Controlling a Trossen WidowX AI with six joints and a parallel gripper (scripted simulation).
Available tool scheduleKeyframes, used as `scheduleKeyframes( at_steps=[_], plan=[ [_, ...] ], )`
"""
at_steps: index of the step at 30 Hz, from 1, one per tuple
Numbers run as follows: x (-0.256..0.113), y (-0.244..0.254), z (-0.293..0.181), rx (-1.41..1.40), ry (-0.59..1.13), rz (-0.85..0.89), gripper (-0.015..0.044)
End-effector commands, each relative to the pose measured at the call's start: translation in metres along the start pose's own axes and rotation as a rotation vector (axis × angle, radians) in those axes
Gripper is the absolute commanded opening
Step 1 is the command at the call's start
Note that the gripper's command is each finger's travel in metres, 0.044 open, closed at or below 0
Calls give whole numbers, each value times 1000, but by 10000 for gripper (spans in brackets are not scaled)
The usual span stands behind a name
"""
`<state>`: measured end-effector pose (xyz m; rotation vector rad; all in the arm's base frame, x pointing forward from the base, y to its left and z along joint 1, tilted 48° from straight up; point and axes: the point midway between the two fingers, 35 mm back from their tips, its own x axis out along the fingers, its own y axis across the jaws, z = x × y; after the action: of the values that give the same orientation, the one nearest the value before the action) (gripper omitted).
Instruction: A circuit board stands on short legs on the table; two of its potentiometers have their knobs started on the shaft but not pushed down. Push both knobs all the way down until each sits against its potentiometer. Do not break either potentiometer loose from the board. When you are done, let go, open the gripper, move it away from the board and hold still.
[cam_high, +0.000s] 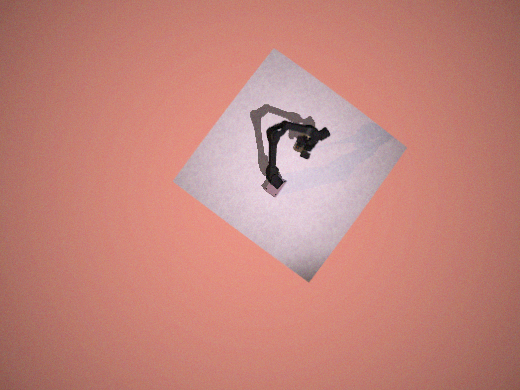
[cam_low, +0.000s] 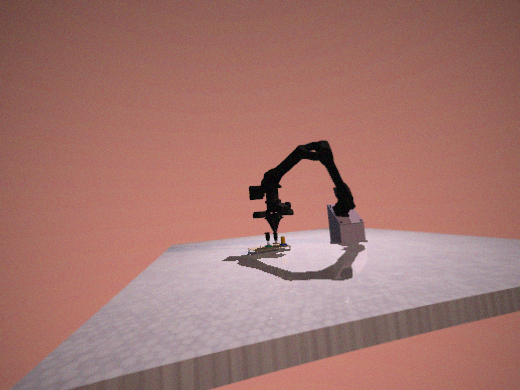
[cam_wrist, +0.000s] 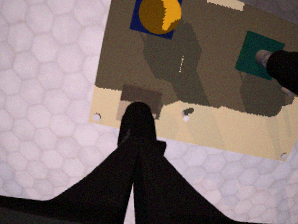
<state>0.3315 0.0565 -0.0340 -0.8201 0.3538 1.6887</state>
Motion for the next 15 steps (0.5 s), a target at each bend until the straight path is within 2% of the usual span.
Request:
scheduleKeyframes(
  at_steps=[1,15],
  plan=[
    [0,0,0,4,-2,-1,0],
    [2,0,0,4,-2,-1,0]
  ],
)
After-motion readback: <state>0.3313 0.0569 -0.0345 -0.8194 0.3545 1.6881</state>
